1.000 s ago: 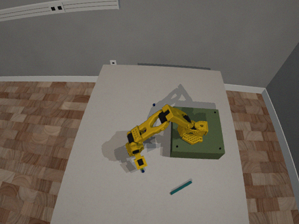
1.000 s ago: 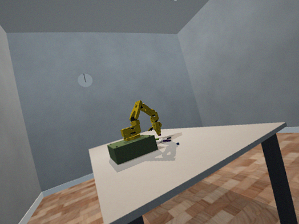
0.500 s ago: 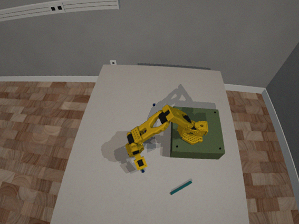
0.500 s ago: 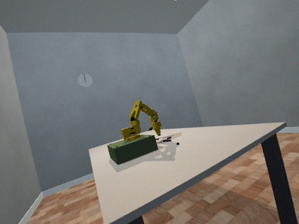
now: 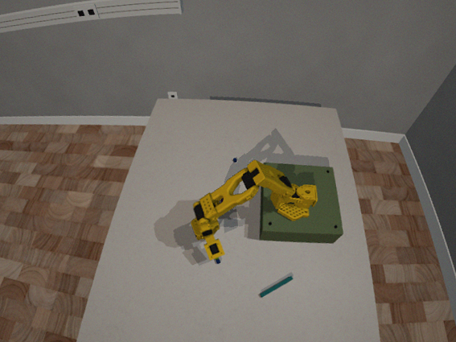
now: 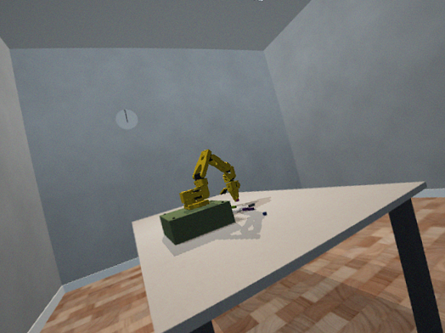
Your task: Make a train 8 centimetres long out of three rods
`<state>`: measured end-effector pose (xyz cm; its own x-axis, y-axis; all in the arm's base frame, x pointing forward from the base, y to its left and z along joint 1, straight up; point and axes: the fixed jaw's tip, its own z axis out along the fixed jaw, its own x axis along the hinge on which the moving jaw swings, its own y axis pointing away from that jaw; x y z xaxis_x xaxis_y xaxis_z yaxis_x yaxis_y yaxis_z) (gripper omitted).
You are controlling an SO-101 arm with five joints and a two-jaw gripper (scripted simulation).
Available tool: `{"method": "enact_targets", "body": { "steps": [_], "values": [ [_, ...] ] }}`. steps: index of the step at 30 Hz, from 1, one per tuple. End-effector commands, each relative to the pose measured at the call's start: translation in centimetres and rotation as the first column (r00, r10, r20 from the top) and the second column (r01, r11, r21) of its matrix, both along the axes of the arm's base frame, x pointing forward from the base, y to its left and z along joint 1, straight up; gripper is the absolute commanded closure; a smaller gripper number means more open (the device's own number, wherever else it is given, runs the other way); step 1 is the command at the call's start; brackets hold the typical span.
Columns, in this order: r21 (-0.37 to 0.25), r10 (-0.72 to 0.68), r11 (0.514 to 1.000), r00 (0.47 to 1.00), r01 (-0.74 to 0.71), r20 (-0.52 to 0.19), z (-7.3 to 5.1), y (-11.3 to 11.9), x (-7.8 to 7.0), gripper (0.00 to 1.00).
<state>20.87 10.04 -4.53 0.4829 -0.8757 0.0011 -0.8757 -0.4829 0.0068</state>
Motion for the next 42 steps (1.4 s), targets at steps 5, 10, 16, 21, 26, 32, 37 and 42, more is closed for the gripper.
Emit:
{"method": "enact_targets", "body": {
  "steps": [5,10,16,21,26,32,37,42],
  "values": [
    [-0.002,-0.002,1.000,1.000,0.002,-0.007,-0.2,0.2,-0.1,1.00],
    [-0.002,-0.002,1.000,1.000,0.002,-0.007,-0.6,0.2,-0.1,1.00],
    [-0.002,-0.002,1.000,1.000,0.002,-0.007,-1.4,0.2,-0.1,1.00],
    [-0.002,-0.002,1.000,1.000,0.002,-0.007,-1.8,0.2,-0.1,1.00],
    [-0.002,-0.002,1.000,1.000,0.002,-0.007,-2.0,0.2,-0.1,1.00],
    [0.005,-0.002,1.000,1.000,0.002,0.007,-2.2,0.3,0.1,1.00],
    [0.005,-0.002,1.000,1.000,0.002,0.007,-2.2,0.3,0.1,1.00],
    [0.005,-0.002,1.000,1.000,0.002,0.007,-2.2,0.3,0.1,1.00]
  ]
}}
